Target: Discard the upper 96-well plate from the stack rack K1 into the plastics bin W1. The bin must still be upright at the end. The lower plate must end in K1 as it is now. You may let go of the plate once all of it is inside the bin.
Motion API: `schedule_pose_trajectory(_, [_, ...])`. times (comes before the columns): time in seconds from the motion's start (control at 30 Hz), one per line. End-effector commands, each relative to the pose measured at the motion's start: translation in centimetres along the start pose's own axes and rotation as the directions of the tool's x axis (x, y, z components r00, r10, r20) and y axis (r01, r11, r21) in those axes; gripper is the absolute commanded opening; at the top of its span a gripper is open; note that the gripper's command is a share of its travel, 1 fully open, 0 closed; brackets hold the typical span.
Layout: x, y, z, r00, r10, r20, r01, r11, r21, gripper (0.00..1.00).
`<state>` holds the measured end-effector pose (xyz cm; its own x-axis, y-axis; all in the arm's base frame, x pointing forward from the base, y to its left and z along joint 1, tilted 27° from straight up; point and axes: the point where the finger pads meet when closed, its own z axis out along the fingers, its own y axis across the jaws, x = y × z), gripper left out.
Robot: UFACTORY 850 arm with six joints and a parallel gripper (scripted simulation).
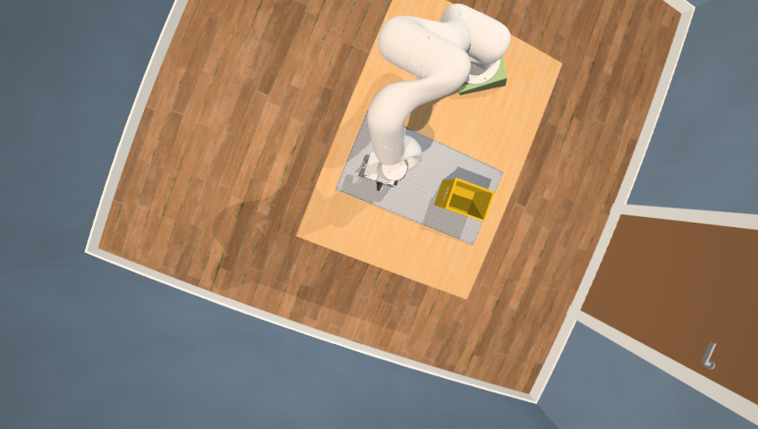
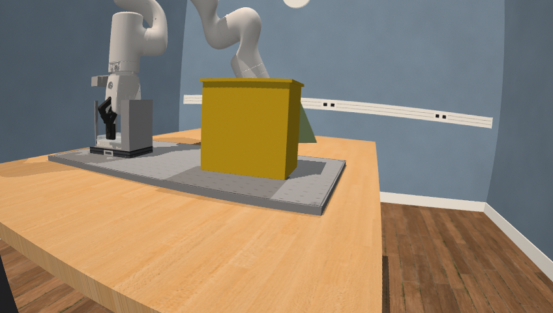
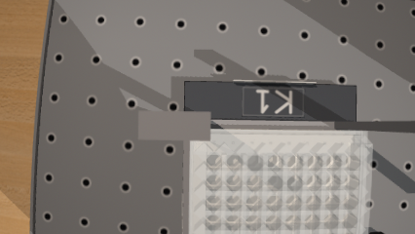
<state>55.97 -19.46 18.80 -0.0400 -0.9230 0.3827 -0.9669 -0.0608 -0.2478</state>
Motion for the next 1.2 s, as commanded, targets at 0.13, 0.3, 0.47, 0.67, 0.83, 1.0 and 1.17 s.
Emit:
schedule_pose_trajectory(0.13, [0.02,-0.08,-0.02,1.0,0.0,0.0,0.0,1.0,0.002,1.0])
schedule_pose_trajectory(0.3, [0.03,-0.08,-0.03,1.0,0.0,0.0,0.0,1.0,0.002,1.0])
schedule_pose_trajectory(0.47, [0.02,-0.08,-0.08,1.0,0.0,0.0,0.0,1.0,0.002,0.0])
schedule_pose_trajectory(0.67, [0.02,-0.08,-0.09,1.0,0.0,0.0,0.0,1.0,0.002,0.0])
schedule_pose_trajectory(0.83, [0.02,-0.08,-0.08,1.0,0.0,0.0,0.0,1.0,0.002,0.0])
schedule_pose_trajectory(1.0, [0.02,-0.08,-0.08,1.0,0.0,0.0,0.0,1.0,0.002,0.0])
schedule_pose_trajectory(1.17, [0.02,-0.08,-0.08,1.0,0.0,0.0,0.0,1.0,0.002,0.0])
